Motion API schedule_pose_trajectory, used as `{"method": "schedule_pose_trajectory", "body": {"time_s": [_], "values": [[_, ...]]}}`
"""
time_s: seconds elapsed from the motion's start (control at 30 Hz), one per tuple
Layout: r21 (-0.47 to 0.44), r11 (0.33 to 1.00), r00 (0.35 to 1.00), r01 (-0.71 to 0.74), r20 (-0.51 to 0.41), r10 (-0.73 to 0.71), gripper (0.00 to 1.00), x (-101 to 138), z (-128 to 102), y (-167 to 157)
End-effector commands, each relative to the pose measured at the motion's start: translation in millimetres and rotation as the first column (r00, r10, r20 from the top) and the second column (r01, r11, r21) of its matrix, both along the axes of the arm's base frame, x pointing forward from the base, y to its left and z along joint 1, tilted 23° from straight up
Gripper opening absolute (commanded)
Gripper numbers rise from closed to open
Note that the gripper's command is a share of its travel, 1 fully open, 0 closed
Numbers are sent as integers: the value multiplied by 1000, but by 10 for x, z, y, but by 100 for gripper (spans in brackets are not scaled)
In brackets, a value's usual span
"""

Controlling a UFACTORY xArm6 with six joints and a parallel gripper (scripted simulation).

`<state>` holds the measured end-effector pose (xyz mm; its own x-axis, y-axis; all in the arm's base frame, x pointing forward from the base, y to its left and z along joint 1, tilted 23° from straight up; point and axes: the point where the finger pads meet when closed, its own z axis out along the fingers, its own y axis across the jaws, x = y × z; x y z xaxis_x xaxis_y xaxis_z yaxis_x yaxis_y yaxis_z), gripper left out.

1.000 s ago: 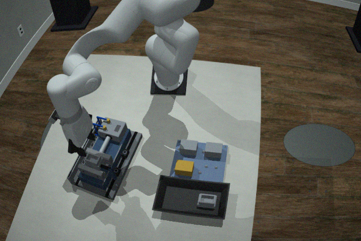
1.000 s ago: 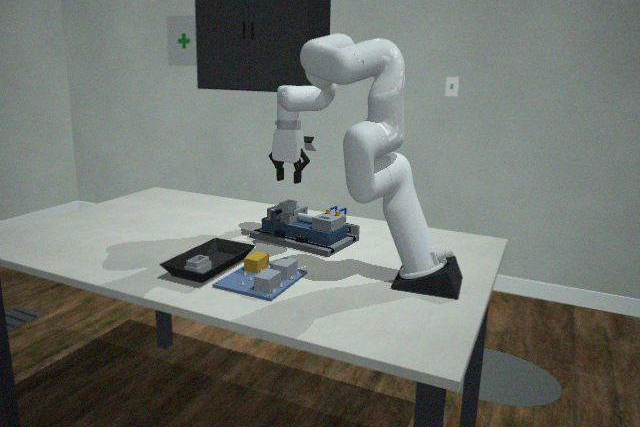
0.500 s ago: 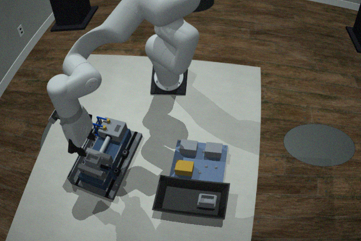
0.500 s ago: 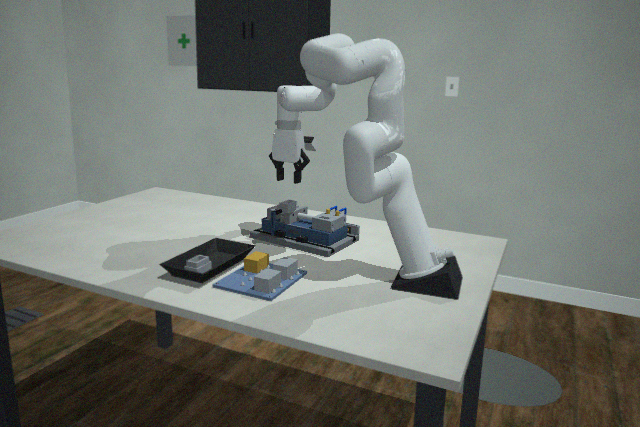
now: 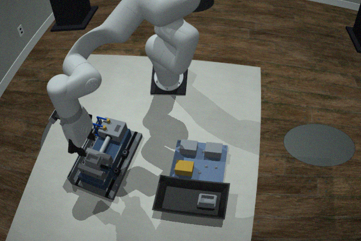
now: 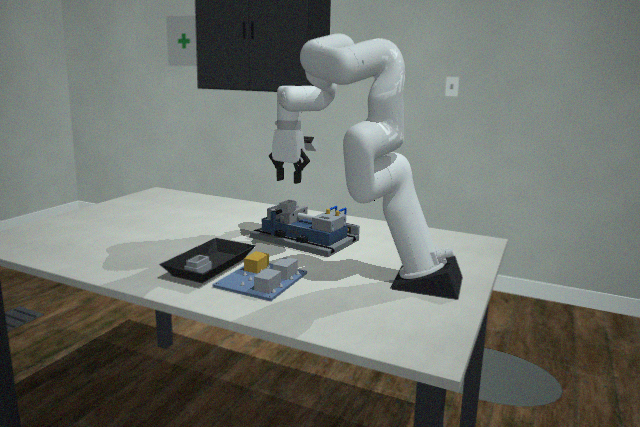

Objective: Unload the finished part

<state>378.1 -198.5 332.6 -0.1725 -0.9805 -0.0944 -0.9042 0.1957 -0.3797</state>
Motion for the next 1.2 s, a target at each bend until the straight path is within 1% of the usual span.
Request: {"method": "schedule_pose_trajectory", "body": {"time_s": [0.0, 0.5, 1.0, 1.17], "values": [[-2, 1000, 1000, 0, 4, 0, 69, 6, 13, -4], [-2, 1000, 1000, 0, 4, 0, 69, 56, -101, -2], [-2, 1000, 1000, 0, 4, 0, 69, 166, -358, 4], [-2, 1000, 1000, 0, 4, 0, 69, 187, -407, 6]]}}
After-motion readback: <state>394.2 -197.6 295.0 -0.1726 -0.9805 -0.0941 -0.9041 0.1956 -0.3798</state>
